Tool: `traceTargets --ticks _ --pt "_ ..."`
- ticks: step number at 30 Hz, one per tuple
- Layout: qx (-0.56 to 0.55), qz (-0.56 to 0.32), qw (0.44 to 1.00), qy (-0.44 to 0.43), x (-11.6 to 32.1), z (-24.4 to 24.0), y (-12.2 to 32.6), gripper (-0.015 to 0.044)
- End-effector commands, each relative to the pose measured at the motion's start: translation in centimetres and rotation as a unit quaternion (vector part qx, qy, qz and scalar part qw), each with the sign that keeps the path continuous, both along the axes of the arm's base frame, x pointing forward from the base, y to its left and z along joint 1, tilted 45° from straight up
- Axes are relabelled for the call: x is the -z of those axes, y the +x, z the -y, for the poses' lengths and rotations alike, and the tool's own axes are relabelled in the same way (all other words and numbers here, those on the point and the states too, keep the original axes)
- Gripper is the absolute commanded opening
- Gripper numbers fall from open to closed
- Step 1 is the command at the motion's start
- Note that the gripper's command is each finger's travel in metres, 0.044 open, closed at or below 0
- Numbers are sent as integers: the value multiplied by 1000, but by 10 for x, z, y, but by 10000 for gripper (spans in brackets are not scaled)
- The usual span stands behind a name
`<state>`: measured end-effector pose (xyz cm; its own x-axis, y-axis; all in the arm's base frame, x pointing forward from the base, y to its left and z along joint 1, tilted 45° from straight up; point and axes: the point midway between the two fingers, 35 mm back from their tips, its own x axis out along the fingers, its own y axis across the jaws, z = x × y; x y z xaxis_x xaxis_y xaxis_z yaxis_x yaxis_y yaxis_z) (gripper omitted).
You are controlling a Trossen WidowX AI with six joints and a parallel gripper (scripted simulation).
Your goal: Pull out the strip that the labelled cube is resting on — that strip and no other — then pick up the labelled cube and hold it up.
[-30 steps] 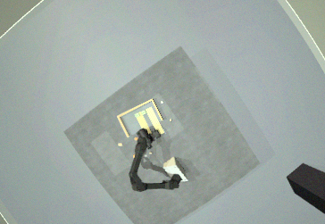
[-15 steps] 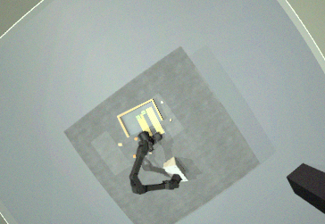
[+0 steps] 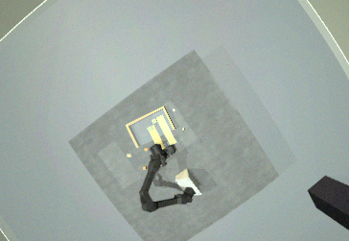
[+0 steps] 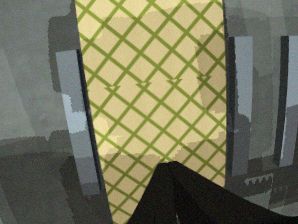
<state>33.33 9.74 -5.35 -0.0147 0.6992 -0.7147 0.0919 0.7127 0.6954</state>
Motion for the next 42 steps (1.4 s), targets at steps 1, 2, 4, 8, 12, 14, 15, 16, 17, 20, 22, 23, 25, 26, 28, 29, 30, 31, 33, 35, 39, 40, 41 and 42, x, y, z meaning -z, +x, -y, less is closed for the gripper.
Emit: traceTargets --ticks 1,2,4,8,12,14,15,16,17,20,22,23,25,26,28,29,30,31,33,35,39,40,41,42 --pt "-3 -8 1000 2 2 -4 -11 0" --pt "-3 -8 1000 2 2 -4 -13 0" --pt "-3 -8 1000 2 2 -4 -16 0" --pt "-3 -9 1000 2 1 -5 -22 0" --pt "-3 -9 1000 2 1 -5 -28 0" --pt "-3 -9 1000 2 1 -6 -31 0" --pt "-3 -9 1000 2 1 -6 -32 0" --pt "-3 -9 1000 2 0 -6 -34 0" --pt "-3 -9 1000 2 0 -6 -36 0" --pt "-3 -9 1000 2 0 -6 -40 0" --pt "-3 -9 1000 2 0 -6 -43 0" --pt "-3 -9 1000 2 0 -6 -45 0" --pt "-3 -9 1000 2 -1 -7 -48 0" --pt "-3 -9 1000 2 -1 -7 -50 0" --pt "-3 -10 1000 2 -1 -7 -53 0" --pt "-3 -10 1000 2 -1 -7 -54 0" --pt "-3 -10 1000 2 -1 -7 -56 0" --pt "-3 -10 1000 2 -2 -7 -57 0" --pt "-3 -10 1000 2 -2 -7 -60 0" --pt "-3 -10 1000 2 -2 -7 -63 0" --pt "-3 -10 1000 2 -3 -8 -69 0" --pt "-3 -10 1000 2 -3 -8 -71 0" --pt "-3 -10 1000 2 -3 -8 -72 0" --pt "-3 -10 1000 2 -3 -8 -74 0"
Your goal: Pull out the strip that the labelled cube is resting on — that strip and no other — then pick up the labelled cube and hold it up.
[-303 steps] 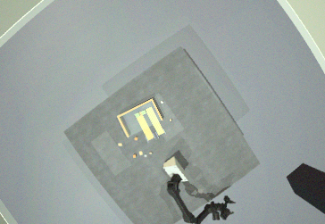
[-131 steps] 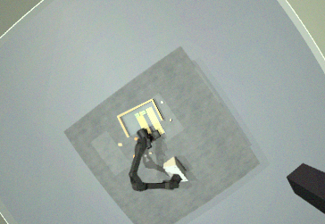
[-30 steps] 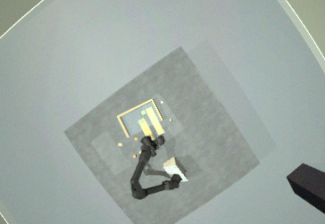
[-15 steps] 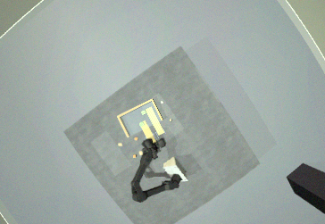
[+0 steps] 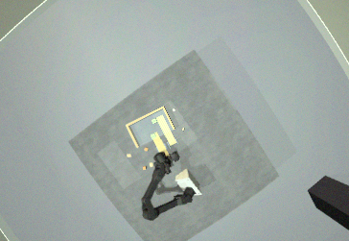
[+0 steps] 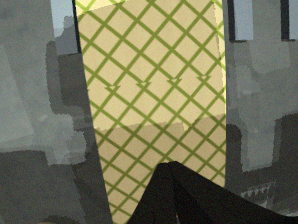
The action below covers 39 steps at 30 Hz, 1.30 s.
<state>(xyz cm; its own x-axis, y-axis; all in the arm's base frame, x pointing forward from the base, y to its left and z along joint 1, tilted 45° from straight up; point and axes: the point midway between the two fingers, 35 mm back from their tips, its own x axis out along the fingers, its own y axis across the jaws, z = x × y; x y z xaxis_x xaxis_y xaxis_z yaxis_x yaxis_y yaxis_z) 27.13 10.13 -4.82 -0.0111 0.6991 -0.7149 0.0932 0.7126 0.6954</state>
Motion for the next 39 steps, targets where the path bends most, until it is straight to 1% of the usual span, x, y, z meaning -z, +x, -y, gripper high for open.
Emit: traceTargets --ticks 1,39 --pt "-4 -11 1000 2 2 -4 -13 0" --pt "-4 -13 1000 2 -3 -8 -69 0"
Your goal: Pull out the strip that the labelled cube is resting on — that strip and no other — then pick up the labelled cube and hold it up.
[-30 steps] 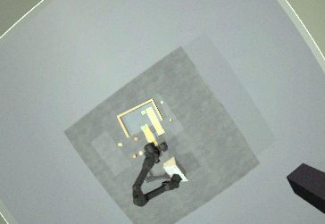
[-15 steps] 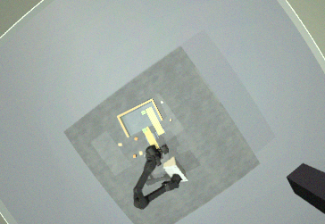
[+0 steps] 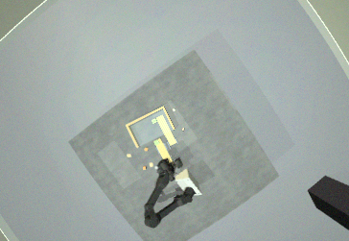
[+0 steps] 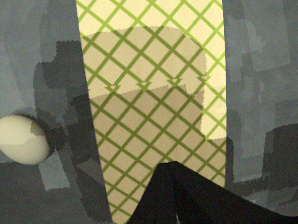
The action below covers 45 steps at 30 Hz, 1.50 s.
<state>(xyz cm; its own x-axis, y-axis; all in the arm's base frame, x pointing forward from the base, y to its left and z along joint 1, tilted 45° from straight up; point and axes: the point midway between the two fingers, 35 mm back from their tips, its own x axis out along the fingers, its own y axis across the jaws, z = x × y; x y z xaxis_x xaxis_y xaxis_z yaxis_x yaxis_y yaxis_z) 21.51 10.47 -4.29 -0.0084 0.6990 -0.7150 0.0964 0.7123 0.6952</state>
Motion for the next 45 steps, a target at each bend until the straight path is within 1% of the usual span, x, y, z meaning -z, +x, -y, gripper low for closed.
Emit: traceTargets --ticks 1,40,41,45 --pt "-6 -13 1000 2 2 -4 -15 0" --pt "-6 -13 1000 2 1 -4 -19 0" --pt "0 -2 1000 1 -1 0 -12 0" --pt "-5 -11 1000 0 -24 24 -9 0"
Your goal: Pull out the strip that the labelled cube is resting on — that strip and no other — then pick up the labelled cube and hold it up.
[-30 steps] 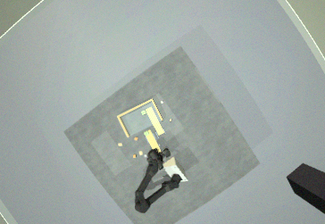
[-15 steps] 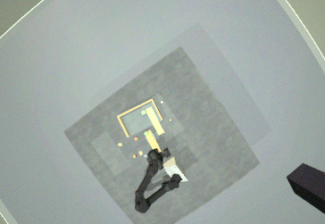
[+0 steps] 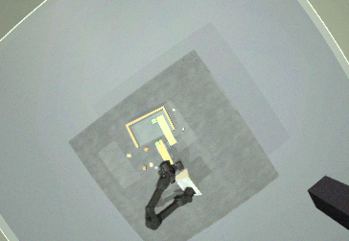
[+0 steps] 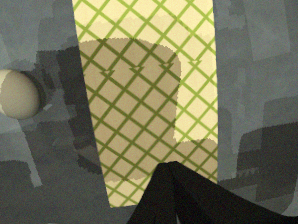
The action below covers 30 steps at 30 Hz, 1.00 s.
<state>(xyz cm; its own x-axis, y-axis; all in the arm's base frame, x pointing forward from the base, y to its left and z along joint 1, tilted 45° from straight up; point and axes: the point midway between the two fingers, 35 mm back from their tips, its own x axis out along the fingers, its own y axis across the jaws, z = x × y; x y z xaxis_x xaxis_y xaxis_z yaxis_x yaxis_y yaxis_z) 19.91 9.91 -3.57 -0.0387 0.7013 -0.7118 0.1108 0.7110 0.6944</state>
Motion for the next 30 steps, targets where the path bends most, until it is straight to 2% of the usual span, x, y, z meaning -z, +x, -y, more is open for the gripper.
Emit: traceTargets --ticks 1,6,23,30 --pt "-1 4 1000 -1 -21 22 7 0" --pt "-1 4 1000 -1 -23 23 7 0" --pt "-9 14 1000 0 -22 26 70 440" --pt "-9 15 1000 0 -23 29 94 440"
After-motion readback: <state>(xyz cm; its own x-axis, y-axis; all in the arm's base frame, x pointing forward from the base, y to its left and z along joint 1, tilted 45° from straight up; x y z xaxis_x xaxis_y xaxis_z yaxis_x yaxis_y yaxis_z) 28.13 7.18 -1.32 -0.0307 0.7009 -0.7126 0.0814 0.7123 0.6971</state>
